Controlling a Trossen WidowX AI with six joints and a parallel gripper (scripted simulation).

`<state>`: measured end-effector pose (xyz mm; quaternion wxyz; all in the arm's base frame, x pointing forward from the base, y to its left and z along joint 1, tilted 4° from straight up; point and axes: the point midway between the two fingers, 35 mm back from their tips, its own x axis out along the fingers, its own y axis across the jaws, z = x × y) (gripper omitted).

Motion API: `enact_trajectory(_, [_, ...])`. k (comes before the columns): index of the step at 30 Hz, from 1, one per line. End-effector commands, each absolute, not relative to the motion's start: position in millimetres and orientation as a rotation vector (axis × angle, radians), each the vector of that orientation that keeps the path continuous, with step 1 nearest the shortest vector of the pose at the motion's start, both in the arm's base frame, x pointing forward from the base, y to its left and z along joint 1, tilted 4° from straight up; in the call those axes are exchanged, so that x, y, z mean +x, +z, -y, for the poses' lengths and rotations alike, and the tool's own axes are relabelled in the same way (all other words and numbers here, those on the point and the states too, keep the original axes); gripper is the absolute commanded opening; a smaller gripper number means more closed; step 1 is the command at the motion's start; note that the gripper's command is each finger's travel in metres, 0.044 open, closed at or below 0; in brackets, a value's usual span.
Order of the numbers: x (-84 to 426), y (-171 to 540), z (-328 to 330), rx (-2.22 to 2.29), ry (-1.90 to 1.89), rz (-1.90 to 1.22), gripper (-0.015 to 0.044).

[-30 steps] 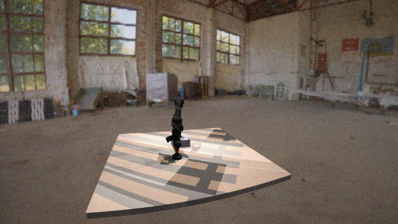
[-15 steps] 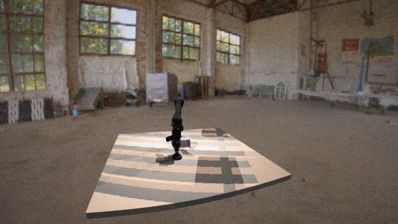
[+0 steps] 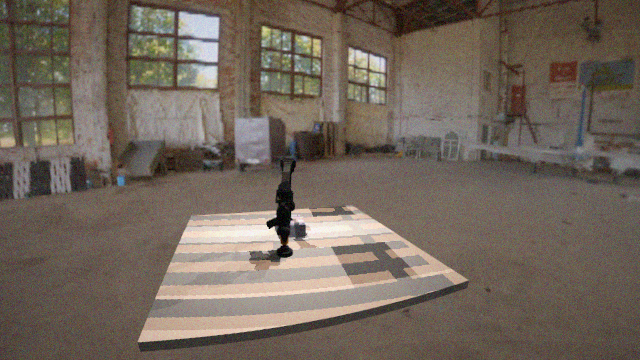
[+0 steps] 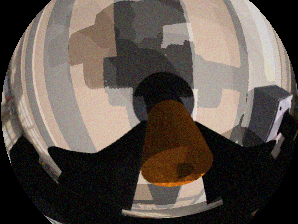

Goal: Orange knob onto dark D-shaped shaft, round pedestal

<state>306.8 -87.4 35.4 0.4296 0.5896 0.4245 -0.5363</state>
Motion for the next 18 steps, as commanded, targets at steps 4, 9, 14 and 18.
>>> enact_trajectory(4, [306.7, 38.6, 87.4, 1.476, -1.34, -1.056, 0.0])
enact_trajectory(9, [307.4, 40.8, 87.6, 1.494, -1.358, -1.042, 0.0])
enact_trajectory(14, [308.7, 42.0, 88.0, 1.62, -1.48, -0.943, 0.0])
enact_trajectory(18, [311.0, 41.5, 88.7, 1.627, -1.487, -0.937, 0.0])
